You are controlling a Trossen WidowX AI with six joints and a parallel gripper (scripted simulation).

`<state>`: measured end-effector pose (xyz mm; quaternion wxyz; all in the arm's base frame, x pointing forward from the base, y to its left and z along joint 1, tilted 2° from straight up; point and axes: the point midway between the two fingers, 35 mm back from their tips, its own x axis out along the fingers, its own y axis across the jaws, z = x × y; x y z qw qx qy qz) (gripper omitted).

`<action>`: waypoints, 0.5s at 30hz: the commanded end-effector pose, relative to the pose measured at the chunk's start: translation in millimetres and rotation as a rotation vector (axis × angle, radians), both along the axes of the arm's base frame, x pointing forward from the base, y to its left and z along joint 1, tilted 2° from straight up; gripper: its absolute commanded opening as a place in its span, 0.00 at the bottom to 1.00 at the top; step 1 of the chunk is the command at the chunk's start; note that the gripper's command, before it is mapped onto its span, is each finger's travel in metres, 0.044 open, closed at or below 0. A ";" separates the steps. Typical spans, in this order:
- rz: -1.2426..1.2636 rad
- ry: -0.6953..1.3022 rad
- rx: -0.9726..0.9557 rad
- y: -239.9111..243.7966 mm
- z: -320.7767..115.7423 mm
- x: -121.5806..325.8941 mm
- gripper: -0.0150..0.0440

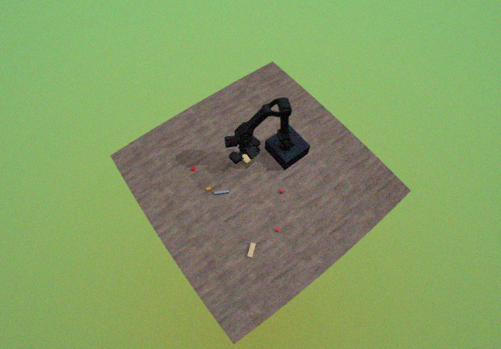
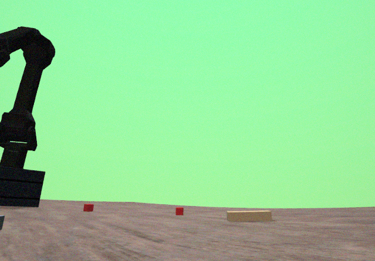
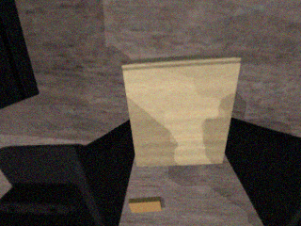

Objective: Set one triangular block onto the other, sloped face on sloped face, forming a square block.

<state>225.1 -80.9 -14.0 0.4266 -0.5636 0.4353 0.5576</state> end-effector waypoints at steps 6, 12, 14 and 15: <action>0.000 0.000 0.000 0.0 0.0 0.0 1.00; 0.000 0.000 0.000 0.0 0.0 0.0 1.00; 0.000 0.000 0.000 -0.7 11.3 2.6 1.00; 0.000 -0.001 0.000 -1.2 21.5 4.4 1.00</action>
